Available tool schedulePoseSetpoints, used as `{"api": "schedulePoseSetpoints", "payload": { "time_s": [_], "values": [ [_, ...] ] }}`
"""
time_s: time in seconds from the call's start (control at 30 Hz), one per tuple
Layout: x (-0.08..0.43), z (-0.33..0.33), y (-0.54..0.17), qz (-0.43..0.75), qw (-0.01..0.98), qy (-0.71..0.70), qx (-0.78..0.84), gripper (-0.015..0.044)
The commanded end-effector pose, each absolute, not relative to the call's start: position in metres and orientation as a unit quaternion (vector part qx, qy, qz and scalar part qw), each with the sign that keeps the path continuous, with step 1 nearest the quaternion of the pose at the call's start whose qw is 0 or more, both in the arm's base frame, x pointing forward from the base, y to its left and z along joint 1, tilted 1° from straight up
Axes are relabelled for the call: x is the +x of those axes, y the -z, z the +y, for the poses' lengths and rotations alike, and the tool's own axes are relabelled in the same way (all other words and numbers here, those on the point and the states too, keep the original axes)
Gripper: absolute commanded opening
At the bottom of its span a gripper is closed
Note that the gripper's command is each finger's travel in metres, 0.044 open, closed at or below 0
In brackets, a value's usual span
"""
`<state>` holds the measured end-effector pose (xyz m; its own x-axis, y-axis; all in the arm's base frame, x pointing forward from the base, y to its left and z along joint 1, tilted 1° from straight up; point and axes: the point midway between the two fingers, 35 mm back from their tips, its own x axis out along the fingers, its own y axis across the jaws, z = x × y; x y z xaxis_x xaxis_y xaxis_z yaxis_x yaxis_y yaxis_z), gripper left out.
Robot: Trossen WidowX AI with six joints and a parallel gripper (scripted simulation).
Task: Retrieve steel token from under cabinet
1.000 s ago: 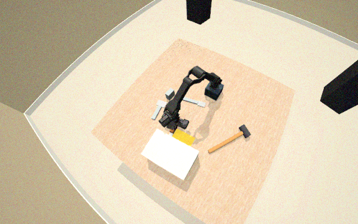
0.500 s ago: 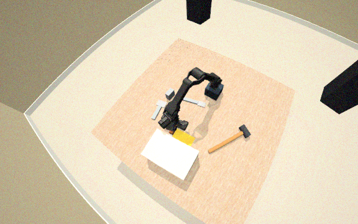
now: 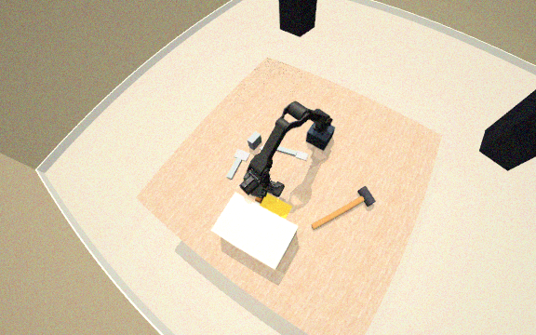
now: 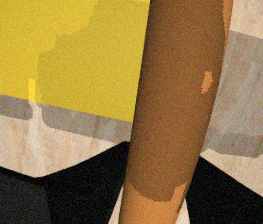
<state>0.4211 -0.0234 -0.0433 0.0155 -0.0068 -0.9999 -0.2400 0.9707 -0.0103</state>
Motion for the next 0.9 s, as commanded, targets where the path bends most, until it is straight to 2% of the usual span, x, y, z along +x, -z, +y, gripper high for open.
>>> {"api": "schedulePoseSetpoints", "payload": {
  "time_s": [0.0,0.87],
  "values": [
    [0.418,-0.015,0.044,0.698,0.705,-0.086,-0.089,0.0],
    [0.411,0.013,0.045,0.698,0.705,-0.087,-0.088,0.0]
  ]
}}
